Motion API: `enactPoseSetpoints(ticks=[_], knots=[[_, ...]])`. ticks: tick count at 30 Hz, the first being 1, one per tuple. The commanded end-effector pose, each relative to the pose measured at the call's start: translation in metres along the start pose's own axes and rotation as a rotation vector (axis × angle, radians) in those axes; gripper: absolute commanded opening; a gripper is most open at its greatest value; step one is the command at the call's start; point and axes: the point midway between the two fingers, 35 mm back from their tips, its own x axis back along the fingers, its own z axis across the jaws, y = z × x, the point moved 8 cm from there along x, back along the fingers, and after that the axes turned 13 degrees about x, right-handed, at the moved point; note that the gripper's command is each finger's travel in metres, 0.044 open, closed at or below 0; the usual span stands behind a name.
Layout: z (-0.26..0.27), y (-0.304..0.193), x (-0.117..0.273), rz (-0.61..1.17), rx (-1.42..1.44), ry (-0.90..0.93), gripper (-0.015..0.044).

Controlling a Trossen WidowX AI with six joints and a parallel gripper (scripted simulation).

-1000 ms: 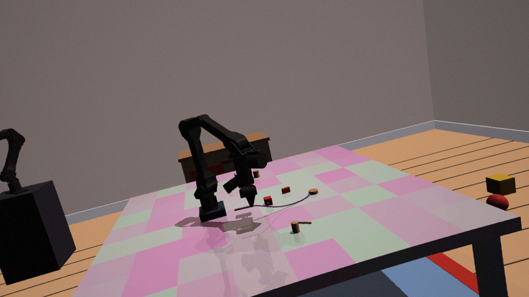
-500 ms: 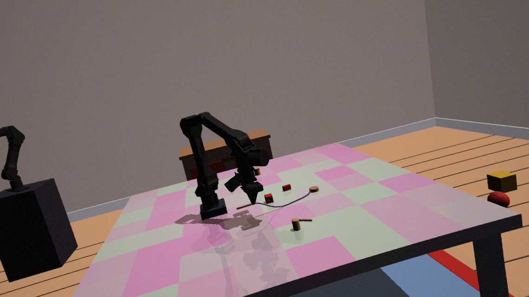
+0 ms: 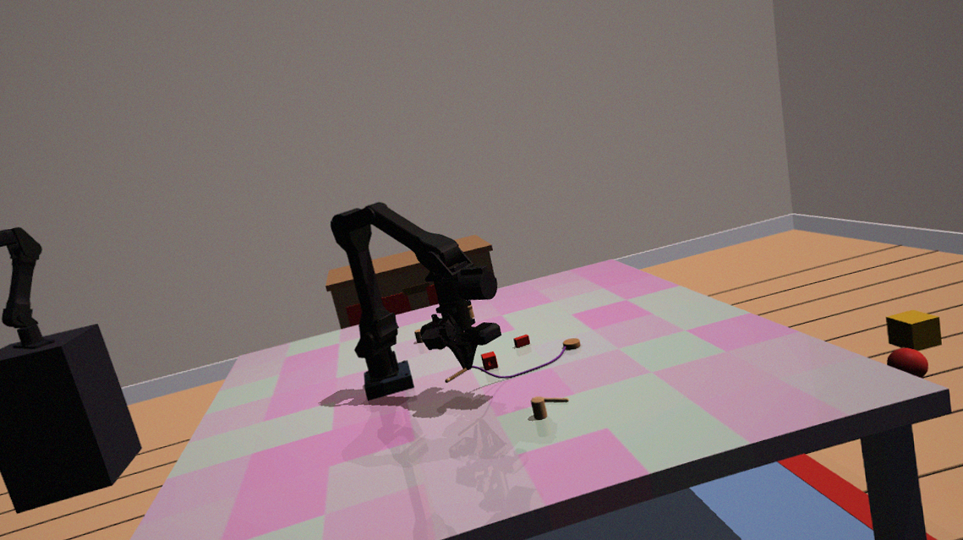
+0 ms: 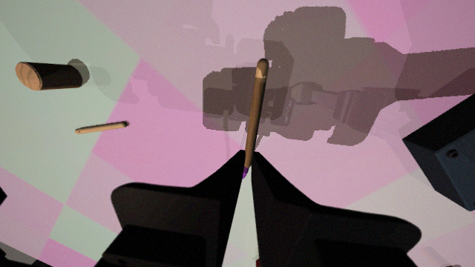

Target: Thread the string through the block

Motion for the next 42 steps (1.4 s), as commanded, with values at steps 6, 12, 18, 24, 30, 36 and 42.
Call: enactPoseSetpoints(ticks=[6,12,18,24,30,36,42], knots=[[0.009,-0.005,0.003,-0.002,0.338,0.008,0.0000],[0.014,-0.007,0.003,-0.003,0.559,0.008,0.0000],[0.019,-0.010,0.004,-0.004,0.781,0.008,0.0000],[0.024,-0.013,0.004,-0.005,1.002,0.009,0.0000],[0.028,-0.016,0.004,-0.006,1.223,0.009,0.0000],[0.033,-0.019,0.005,-0.008,1.444,0.009,0.0000],[0.038,-0.023,0.005,-0.009,1.665,0.009,0.0000]])
